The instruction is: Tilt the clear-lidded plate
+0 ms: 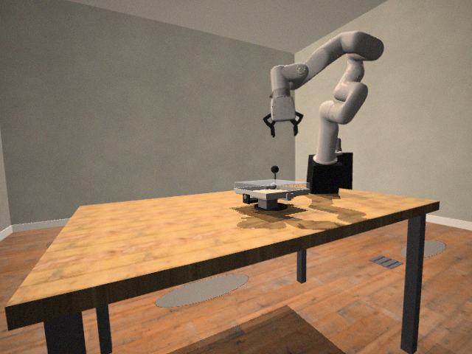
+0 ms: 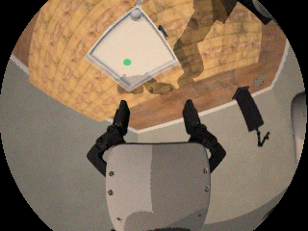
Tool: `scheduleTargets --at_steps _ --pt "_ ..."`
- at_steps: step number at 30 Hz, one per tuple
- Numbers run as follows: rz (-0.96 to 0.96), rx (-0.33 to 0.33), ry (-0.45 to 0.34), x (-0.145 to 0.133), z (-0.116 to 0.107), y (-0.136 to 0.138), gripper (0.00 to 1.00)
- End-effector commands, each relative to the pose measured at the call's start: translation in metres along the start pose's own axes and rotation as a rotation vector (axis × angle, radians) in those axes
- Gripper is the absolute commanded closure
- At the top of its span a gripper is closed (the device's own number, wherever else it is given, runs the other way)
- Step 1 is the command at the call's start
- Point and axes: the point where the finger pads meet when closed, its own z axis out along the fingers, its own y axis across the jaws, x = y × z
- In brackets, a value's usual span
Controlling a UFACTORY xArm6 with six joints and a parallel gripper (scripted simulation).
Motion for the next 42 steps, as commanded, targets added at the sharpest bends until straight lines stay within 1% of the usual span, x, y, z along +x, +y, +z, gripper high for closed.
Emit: scheduleTargets --at_steps 1,19,21,23,34,35,37,42 --pt "-0.001 0.003 -0.001 -0.001 -0.001 -0.001 0.00" --pt "0.006 0.003 -0.001 0.000 -0.001 -0.001 0.00" --pt "0.049 0.006 0.001 0.005 0.002 -0.004 0.00" --pt "0.138 0.010 0.004 0.014 0.006 -0.008 0.00" --pt "0.138 0.010 0.004 0.014 0.006 -0.008 0.00" --pt "0.148 0.011 0.005 0.015 0.007 -0.009 0.00" --pt "0.277 0.019 0.010 0.030 0.013 -0.015 0.00" --pt "0.320 0.021 0.011 0.035 0.015 -0.017 0.00"
